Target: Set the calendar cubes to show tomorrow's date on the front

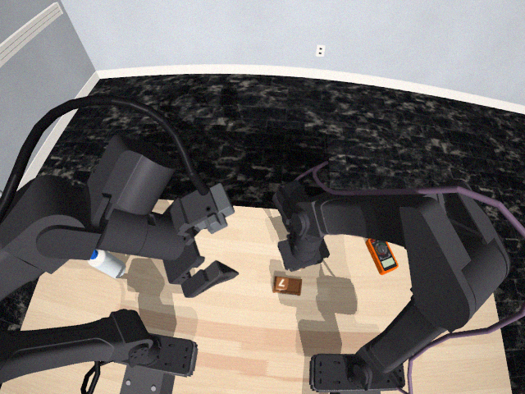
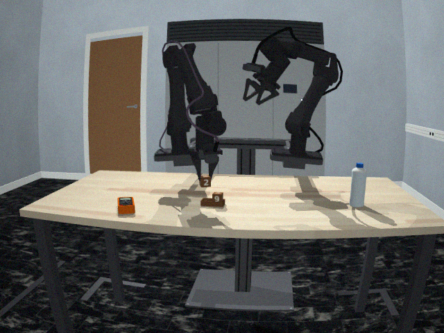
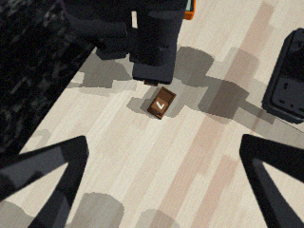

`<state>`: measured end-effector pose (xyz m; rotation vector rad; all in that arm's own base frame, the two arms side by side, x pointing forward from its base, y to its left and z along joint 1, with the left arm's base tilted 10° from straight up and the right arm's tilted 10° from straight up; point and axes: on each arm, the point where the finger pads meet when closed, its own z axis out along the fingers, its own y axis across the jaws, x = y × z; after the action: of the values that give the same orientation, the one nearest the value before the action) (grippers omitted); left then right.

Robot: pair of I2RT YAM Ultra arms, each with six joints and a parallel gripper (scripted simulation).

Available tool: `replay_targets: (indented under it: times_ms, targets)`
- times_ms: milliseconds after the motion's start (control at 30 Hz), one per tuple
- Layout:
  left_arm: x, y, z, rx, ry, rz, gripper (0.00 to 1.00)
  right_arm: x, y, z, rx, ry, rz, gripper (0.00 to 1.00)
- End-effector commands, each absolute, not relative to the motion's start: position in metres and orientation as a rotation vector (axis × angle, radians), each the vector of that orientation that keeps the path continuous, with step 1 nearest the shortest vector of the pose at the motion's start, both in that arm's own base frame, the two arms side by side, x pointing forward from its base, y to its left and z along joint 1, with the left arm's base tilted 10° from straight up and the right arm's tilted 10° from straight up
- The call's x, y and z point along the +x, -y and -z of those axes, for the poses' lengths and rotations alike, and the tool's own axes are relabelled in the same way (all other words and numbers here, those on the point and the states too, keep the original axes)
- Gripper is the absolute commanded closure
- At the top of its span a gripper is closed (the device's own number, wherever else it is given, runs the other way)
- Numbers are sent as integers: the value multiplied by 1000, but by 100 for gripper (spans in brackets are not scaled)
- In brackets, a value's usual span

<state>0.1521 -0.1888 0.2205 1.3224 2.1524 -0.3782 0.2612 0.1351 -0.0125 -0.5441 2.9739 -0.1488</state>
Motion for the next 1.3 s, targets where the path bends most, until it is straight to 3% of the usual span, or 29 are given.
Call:
replay_targets:
  times_ms: [0, 500, 1267]
  targets:
    - [156, 192, -223, 1299, -2132, 391, 0, 276, -143, 10, -84, -3005, 117, 73]
    - [153, 194, -240, 1319, -2095, 413, 0, 303, -143, 15, 780, -2894, 55, 73]
    - [153, 195, -241, 1317, -2091, 417, 0, 353, -147, 56, 791, -2875, 26, 73]
